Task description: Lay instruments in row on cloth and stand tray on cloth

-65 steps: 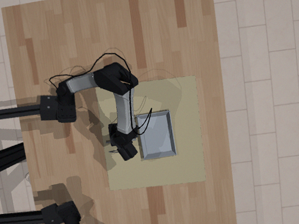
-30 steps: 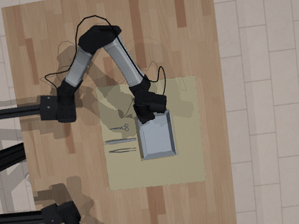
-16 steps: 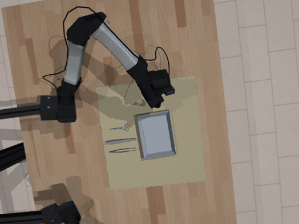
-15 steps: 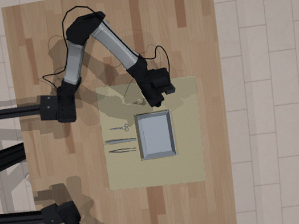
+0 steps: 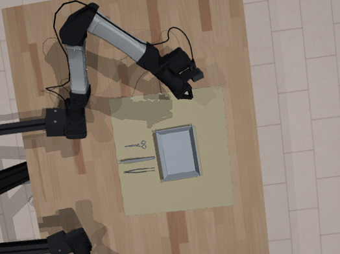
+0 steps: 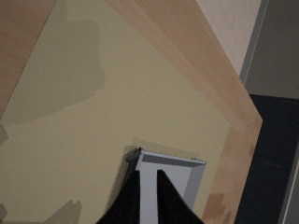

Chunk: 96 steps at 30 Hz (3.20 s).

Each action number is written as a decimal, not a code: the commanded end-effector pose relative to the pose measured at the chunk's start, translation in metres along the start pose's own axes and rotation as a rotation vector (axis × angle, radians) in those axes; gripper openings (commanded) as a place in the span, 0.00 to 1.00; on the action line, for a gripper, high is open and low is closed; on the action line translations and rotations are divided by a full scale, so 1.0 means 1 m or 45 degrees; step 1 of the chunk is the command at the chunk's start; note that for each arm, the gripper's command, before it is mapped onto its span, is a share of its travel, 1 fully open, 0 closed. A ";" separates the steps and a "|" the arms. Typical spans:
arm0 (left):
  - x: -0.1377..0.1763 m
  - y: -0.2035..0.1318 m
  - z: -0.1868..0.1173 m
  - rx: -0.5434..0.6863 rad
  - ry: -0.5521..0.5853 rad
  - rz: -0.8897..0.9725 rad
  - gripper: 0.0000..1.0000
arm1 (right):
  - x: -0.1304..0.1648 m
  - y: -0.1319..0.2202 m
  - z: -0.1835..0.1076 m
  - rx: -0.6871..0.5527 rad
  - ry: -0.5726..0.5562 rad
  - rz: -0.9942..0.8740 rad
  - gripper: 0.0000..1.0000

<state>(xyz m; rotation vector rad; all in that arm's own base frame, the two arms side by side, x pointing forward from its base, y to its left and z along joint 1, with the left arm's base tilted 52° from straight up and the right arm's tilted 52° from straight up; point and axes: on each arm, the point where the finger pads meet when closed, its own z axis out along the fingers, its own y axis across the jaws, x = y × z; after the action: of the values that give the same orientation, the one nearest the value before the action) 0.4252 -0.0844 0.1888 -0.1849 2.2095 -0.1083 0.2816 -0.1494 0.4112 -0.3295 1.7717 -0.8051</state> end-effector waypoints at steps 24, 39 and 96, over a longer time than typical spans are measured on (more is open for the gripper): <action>-0.134 0.041 -0.125 0.110 -0.665 0.161 0.10 | -0.005 -0.002 -0.003 0.009 -0.019 -0.008 0.33; -0.156 0.054 -0.173 0.079 -0.848 0.236 0.10 | -0.005 -0.002 -0.003 0.009 -0.019 -0.008 0.33; -0.163 0.052 -0.174 0.065 -0.860 0.227 0.10 | -0.129 0.114 0.022 -0.356 -0.444 0.888 0.33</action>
<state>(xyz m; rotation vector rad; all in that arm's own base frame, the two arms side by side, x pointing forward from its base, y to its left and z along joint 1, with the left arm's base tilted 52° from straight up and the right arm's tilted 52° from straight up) 0.3788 0.0003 0.4019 -0.0008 1.5714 -0.0001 0.3793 -0.0009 0.4030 0.0048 1.5646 -0.0043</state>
